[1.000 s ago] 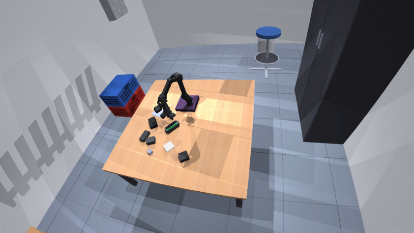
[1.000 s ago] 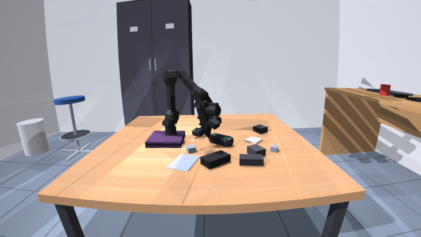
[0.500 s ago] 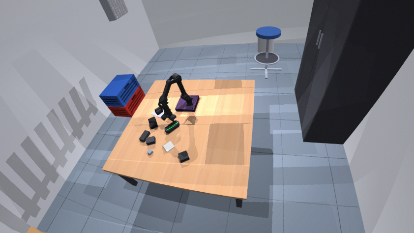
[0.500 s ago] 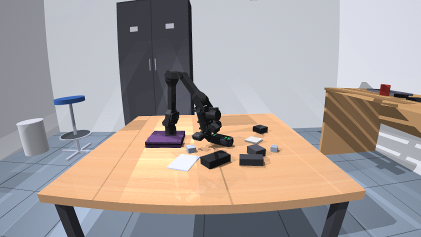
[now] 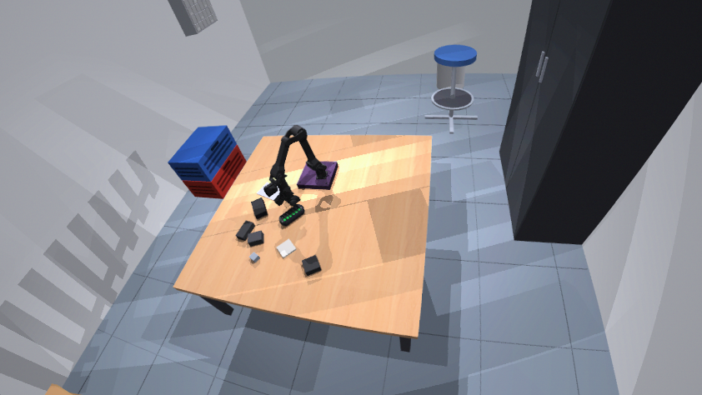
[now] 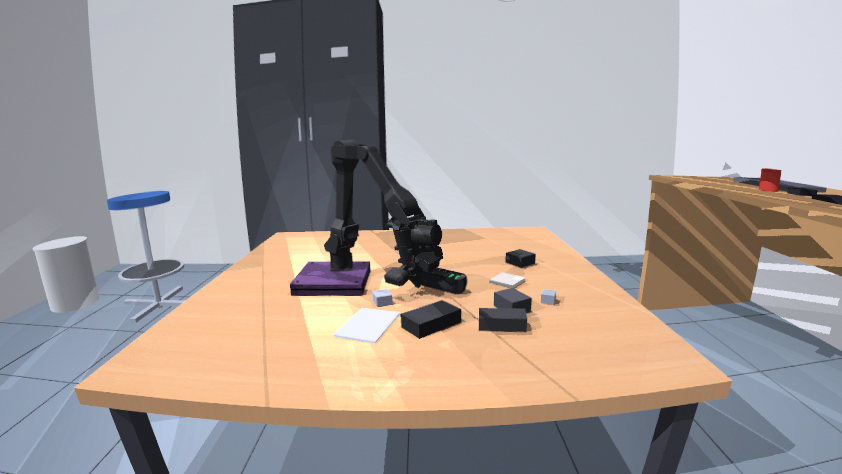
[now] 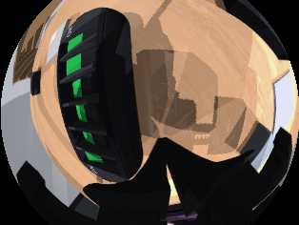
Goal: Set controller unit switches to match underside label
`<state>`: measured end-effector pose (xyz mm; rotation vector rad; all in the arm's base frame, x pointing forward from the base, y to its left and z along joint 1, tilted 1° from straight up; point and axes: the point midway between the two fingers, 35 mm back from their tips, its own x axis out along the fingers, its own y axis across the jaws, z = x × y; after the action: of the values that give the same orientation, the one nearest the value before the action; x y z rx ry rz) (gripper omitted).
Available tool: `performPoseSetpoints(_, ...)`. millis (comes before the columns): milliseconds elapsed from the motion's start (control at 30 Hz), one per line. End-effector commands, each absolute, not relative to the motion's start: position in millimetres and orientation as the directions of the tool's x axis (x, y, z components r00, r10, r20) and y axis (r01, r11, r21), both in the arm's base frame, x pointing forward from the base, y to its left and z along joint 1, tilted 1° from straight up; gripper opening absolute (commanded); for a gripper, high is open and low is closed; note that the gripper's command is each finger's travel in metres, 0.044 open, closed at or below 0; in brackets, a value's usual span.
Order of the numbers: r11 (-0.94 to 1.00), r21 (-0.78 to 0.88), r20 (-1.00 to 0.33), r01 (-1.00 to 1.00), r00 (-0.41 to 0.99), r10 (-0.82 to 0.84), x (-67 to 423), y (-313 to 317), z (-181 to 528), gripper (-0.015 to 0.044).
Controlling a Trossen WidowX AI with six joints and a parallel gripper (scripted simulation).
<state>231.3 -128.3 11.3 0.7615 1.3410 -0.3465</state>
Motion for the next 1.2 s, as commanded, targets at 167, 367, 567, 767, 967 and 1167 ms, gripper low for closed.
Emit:
performPoseSetpoints(167, 0.713, 0.297, -0.954, 0.635, 0.224, 0.198, 233, -125, 10, 0.0)
performPoseSetpoints(367, 0.713, 0.297, -0.954, 0.635, 0.224, 0.198, 235, -123, 10, 0.0)
performPoseSetpoints(567, 0.713, 0.297, -0.954, 0.635, 0.224, 0.199, 237, -121, 10, 0.0)
performPoseSetpoints(767, 0.713, 0.298, -0.954, 0.634, 0.224, 0.199, 238, -119, 10, 0.0)
performPoseSetpoints(967, 0.713, 0.298, -0.954, 0.634, 0.224, 0.199, 240, -117, 10, 0.0)
performPoseSetpoints(1167, 0.713, 0.298, -0.954, 0.634, 0.225, 0.199, 245, -112, 10, 0.0)
